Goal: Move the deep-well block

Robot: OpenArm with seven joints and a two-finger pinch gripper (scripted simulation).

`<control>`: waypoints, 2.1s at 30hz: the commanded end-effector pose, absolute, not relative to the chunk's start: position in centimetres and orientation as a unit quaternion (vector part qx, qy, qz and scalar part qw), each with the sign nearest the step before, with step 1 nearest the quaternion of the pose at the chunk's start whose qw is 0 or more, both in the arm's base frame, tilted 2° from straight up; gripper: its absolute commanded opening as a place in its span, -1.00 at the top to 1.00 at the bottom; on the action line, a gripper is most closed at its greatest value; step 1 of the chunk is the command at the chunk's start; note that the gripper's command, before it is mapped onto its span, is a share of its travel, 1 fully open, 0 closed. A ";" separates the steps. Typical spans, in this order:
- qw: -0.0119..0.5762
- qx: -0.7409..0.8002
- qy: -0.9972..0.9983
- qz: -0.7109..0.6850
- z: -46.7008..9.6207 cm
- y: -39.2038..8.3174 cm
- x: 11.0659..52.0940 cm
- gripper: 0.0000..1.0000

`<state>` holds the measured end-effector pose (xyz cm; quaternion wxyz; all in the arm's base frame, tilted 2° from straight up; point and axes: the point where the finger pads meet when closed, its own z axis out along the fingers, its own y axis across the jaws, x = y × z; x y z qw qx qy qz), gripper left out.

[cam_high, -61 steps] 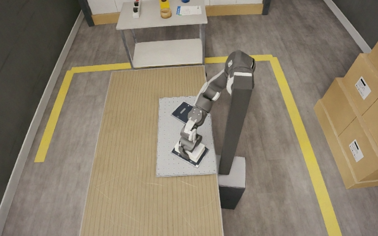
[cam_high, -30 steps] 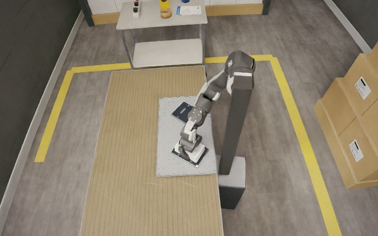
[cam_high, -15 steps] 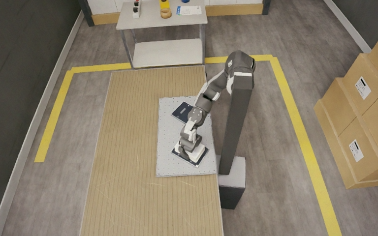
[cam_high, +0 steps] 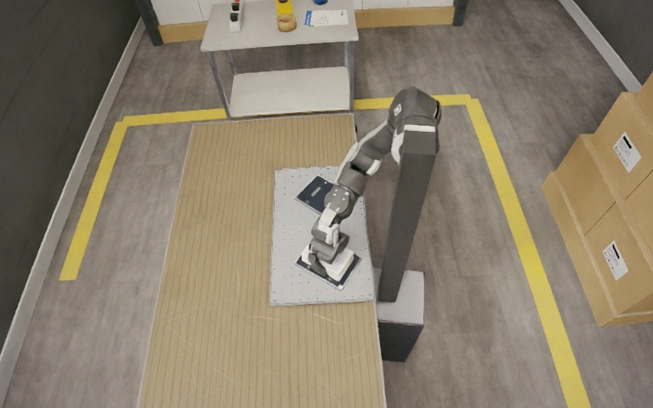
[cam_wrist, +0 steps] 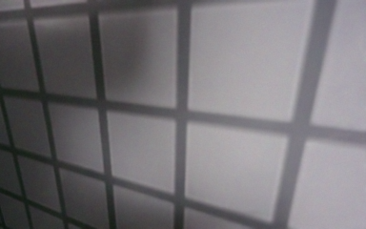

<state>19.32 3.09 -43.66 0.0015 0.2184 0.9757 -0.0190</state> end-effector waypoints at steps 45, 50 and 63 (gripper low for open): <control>0.002 0.217 0.976 -0.016 -43.9 3.2 19.4 0.00; 0.002 0.217 0.976 -0.016 -43.9 3.2 19.4 -0.27; 0.002 0.217 0.976 -0.016 -43.9 3.2 19.4 -0.54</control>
